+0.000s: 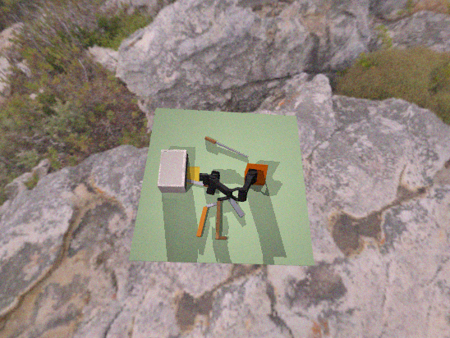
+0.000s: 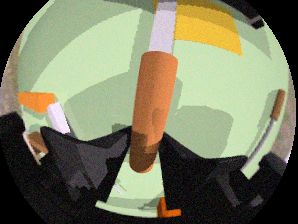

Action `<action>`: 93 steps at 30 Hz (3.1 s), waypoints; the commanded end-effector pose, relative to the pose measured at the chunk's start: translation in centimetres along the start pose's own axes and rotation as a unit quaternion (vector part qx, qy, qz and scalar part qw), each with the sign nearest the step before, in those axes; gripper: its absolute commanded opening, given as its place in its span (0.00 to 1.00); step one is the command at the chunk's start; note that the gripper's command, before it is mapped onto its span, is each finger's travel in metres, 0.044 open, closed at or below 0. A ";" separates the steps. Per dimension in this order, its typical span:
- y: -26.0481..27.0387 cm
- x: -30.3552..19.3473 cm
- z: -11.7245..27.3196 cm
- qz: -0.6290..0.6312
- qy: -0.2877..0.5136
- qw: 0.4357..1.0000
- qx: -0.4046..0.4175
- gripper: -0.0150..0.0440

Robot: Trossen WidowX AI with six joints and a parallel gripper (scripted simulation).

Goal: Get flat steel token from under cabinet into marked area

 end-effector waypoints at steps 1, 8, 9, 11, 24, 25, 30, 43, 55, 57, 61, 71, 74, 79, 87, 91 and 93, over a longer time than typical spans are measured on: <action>-0.1 -0.7 -0.1 -0.004 0.002 1.000 -0.001 0.25; -0.1 -1.5 -0.1 -0.004 0.002 1.000 -0.001 0.25; -0.1 -1.6 -0.1 -0.004 0.002 1.000 -0.001 0.25; -0.1 -1.9 -0.1 -0.004 0.002 1.000 -0.001 0.25; -0.1 -3.5 -0.1 -0.004 0.002 1.000 -0.001 0.25; -0.1 -3.6 -0.1 -0.004 0.002 1.000 -0.001 0.25; -0.1 -4.2 -0.1 -0.005 0.002 1.000 -0.001 0.25; -0.1 -5.7 -0.1 -0.005 0.003 1.000 -0.001 0.25; 0.0 -7.1 -0.1 -0.005 0.003 1.000 -0.001 0.25; 0.0 -7.3 -0.1 -0.005 0.003 1.000 -0.001 0.25; 0.0 -7.8 -0.1 -0.005 0.003 1.000 -0.001 0.25; 0.3 -7.8 0.0 -0.005 0.001 1.000 0.000 0.25; 0.6 -7.8 0.0 -0.011 0.001 1.000 0.000 0.25; 1.0 -7.9 0.1 -0.022 0.002 1.000 0.000 0.25; 1.9 -8.1 0.2 -0.036 0.002 0.999 0.000 0.25; 2.4 -8.2 0.2 -0.042 0.002 0.999 0.000 0.25; 2.6 -8.2 0.2 -0.044 0.002 0.999 0.000 0.25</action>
Point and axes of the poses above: the point midway between the two fingers, 35 mm back from their tips, its own z axis back along the fingers, its own y axis across the jaws, x = y × z, the point moved 2 cm from there along z, back along the fingers, and after that the axes turned 4 degrees about -z, right-handed, at the moved point
